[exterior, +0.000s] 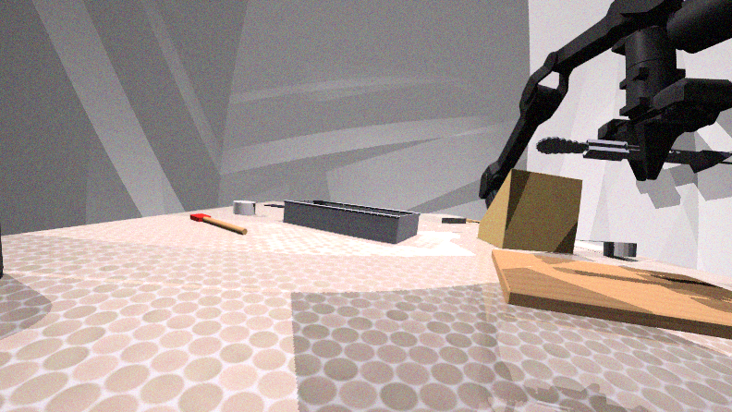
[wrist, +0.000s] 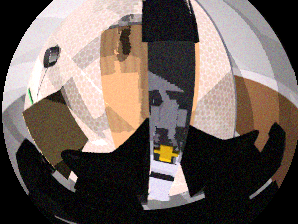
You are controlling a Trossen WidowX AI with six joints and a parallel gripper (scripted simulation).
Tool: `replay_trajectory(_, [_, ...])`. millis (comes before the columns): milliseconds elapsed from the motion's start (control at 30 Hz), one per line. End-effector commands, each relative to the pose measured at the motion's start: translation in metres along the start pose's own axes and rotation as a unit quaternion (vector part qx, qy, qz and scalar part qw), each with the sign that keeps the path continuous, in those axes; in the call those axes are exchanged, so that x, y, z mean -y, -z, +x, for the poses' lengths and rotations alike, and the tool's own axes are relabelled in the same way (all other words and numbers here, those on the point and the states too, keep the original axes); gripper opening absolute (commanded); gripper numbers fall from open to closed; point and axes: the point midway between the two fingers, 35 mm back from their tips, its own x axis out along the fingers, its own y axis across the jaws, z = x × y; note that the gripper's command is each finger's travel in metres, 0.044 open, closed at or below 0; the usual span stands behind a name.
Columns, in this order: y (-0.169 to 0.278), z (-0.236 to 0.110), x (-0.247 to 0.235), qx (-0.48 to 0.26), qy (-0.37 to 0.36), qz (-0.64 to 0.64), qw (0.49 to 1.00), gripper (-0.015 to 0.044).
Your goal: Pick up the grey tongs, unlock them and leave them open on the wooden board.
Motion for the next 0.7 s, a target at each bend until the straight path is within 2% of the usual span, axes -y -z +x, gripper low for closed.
replay_trajectory(0, [0.001, 0.0, 0.001, -0.003, 0.002, 0.002, 1.0, -0.015])
replay_trajectory(667, [-0.001, 0.032, 0.006, -0.003, 0.002, 0.002, 1.0, -0.015])
